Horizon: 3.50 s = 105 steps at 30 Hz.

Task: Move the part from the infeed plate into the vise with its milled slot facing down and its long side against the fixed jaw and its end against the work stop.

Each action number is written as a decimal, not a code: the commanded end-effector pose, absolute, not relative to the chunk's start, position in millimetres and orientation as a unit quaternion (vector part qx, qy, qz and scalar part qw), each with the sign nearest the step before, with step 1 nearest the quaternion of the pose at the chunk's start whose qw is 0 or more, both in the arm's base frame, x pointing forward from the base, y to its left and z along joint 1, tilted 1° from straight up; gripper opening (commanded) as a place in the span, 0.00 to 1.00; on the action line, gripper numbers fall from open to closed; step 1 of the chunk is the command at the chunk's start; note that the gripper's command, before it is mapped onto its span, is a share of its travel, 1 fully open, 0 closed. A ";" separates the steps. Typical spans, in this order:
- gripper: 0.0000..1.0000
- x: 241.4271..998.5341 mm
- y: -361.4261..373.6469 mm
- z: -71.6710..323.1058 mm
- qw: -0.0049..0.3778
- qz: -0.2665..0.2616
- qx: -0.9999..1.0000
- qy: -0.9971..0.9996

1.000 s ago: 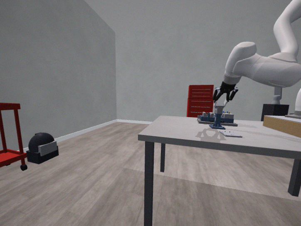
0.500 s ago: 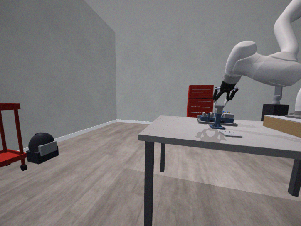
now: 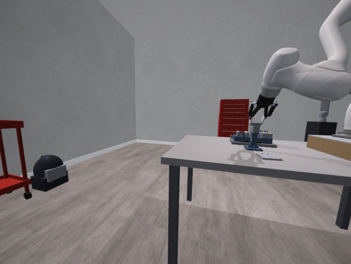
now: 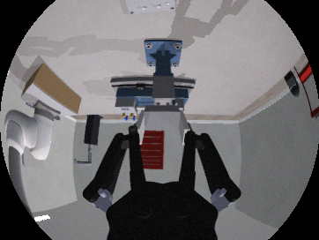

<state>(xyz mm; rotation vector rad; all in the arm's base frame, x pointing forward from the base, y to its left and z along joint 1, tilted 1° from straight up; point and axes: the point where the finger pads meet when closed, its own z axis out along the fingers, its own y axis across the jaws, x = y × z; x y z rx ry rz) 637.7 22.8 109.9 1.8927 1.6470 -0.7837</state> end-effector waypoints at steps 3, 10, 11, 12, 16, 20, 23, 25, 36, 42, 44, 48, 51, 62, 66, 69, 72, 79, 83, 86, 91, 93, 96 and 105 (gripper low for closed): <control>0.00 640.8 25.7 114.9 0.255 -0.285 0.698 0.606; 0.00 640.8 25.7 114.9 0.255 -0.285 0.698 0.606; 0.00 640.8 25.7 114.9 0.255 -0.285 0.698 0.606; 0.00 640.8 25.7 114.9 0.255 -0.285 0.698 0.606; 0.00 640.8 25.7 114.9 0.255 -0.285 0.698 0.606; 0.00 640.8 25.7 114.9 0.255 -0.285 0.698 0.606; 0.00 640.8 25.7 114.9 0.255 -0.285 0.698 0.606; 0.00 640.8 25.7 114.9 0.255 -0.285 0.698 0.606; 0.00 640.8 25.7 114.9 0.255 -0.284 0.698 0.606; 0.00 640.4 25.5 114.5 0.253 -0.283 0.699 0.607; 0.00 640.2 25.4 114.2 0.252 -0.281 0.699 0.607; 0.00 639.5 25.0 113.4 0.248 -0.277 0.701 0.609; 0.00 638.8 24.6 112.6 0.244 -0.273 0.702 0.610; 0.00 637.7 23.4 112.2 0.227 -0.253 0.710 0.617; 0.00 637.6 22.6 112.8 0.215 -0.239 0.715 0.621; 0.00 637.6 22.2 113.1 0.208 -0.232 0.717 0.623; 0.00 637.4 21.7 113.4 0.201 -0.224 0.720 0.626; 0.00 637.2 19.9 114.6 0.175 -0.193 0.728 0.634; 0.00 637.0 18.8 115.2 0.159 -0.175 0.733 0.638; 0.00 636.9 18.2 115.5 0.151 -0.165 0.735 0.640; 0.00 636.8 17.0 116.1 0.134 -0.147 0.739 0.644; 0.00 636.7 16.4 116.3 0.126 -0.138 0.741 0.645; 0.00 636.6 15.6 116.7 0.115 -0.124 0.743 0.647; 0.00 636.3 13.6 117.2 0.089 -0.094 0.748 0.651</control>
